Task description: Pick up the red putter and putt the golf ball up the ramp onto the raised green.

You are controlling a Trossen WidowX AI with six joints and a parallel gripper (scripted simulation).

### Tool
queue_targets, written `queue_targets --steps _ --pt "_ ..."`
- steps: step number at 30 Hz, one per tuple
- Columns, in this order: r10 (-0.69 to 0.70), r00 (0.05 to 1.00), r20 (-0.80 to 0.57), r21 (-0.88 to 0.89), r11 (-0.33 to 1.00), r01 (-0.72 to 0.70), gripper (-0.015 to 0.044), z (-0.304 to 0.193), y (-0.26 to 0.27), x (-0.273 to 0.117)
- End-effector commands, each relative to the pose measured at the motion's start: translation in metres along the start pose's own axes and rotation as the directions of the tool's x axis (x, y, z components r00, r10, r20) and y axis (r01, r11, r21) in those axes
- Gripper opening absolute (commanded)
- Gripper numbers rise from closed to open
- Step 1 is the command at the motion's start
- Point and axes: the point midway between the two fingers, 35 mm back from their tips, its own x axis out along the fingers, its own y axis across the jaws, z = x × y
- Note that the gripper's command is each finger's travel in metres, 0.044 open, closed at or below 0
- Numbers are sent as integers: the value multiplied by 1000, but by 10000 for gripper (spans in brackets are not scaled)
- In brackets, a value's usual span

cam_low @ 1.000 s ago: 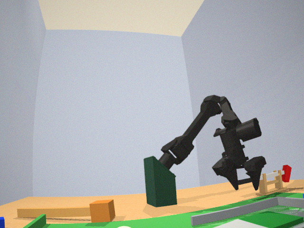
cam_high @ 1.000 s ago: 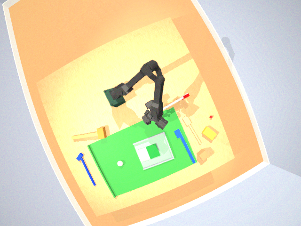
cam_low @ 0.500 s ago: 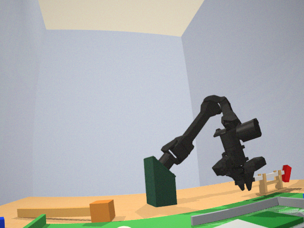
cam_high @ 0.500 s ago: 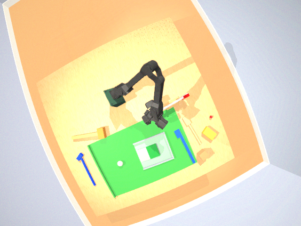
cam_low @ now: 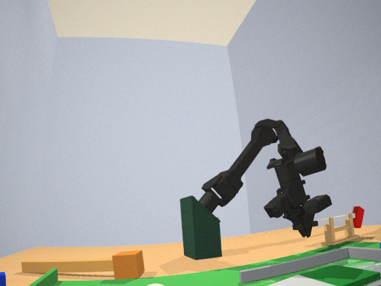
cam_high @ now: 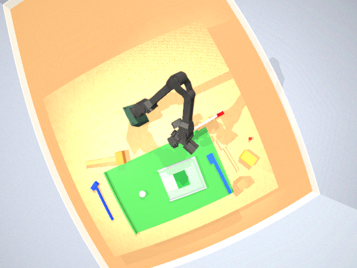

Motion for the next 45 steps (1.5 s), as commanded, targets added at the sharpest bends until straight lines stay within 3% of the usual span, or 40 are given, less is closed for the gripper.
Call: queue_targets --steps 1,21,45 --pt "12 1000 -2 -11 1000 -12 0 -4 6 -14" --pt "11 1000 -11 -8 1000 -12 0 -27 1 -90" --pt "82 982 169 482 862 -155 0 99 62 -138"
